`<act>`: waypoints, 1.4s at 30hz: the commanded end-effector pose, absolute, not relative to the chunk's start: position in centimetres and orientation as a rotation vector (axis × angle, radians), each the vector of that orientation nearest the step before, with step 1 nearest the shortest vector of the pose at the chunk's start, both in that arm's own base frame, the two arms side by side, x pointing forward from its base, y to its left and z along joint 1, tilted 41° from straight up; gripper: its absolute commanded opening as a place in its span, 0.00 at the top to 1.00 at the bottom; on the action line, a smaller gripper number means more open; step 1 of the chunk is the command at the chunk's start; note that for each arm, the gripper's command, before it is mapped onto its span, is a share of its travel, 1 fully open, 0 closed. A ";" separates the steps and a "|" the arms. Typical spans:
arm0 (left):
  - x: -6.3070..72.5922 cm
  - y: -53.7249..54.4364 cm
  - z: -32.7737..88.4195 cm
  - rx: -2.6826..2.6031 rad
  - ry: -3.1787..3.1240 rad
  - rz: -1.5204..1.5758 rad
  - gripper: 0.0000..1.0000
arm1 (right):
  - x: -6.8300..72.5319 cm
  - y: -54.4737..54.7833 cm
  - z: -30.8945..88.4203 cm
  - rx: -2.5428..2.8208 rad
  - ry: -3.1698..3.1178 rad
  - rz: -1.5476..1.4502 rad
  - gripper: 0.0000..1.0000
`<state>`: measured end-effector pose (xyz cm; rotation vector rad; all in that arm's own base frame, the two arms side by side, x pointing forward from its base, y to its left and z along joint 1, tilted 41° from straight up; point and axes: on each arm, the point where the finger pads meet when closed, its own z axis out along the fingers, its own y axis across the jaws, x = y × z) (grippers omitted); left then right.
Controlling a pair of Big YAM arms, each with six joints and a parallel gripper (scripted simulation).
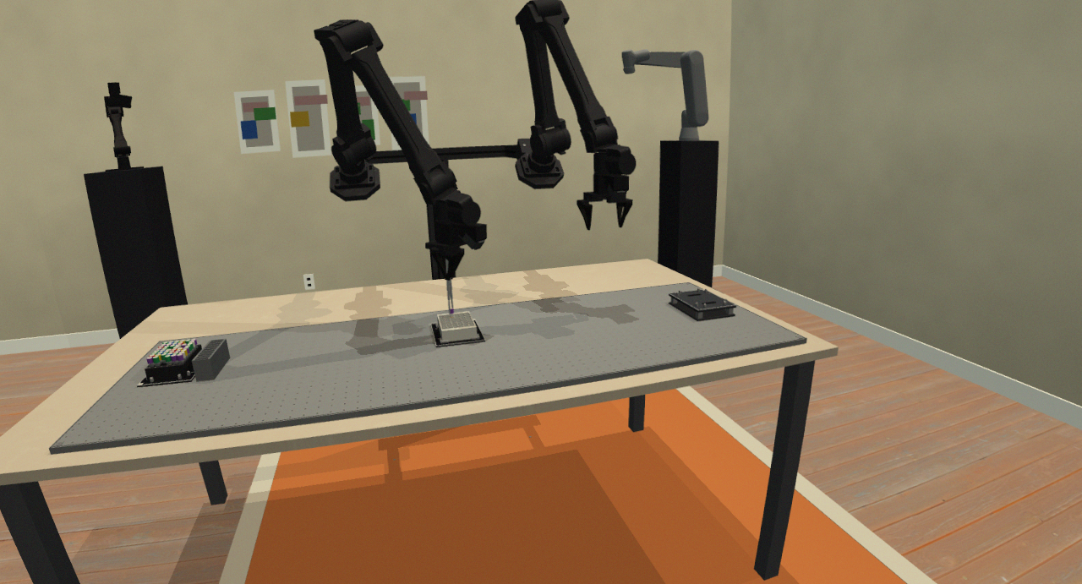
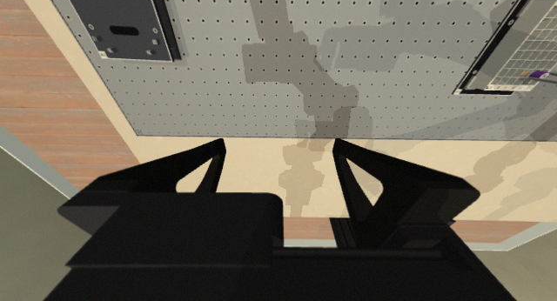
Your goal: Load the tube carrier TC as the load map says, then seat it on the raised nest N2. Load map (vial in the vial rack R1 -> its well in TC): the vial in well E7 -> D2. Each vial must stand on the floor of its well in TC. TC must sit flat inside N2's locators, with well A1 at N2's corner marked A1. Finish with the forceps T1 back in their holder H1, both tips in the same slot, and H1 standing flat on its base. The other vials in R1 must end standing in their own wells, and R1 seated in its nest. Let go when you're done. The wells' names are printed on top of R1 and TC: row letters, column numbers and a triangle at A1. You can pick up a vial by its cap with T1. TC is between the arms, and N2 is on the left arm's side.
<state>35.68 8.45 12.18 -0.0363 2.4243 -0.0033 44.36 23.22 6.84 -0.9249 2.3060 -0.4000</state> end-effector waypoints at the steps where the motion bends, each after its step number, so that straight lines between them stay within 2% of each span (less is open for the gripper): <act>1: 36.1 8.7 12.9 -0.019 2.408 0.007 0.00 | 45.1 22.7 5.8 -0.924 2.320 -0.413 0.91; 42: 36.1 8.7 12.9 -0.019 2.408 0.007 0.00 | 44.1 23.5 6.1 -0.939 2.325 -0.406 0.91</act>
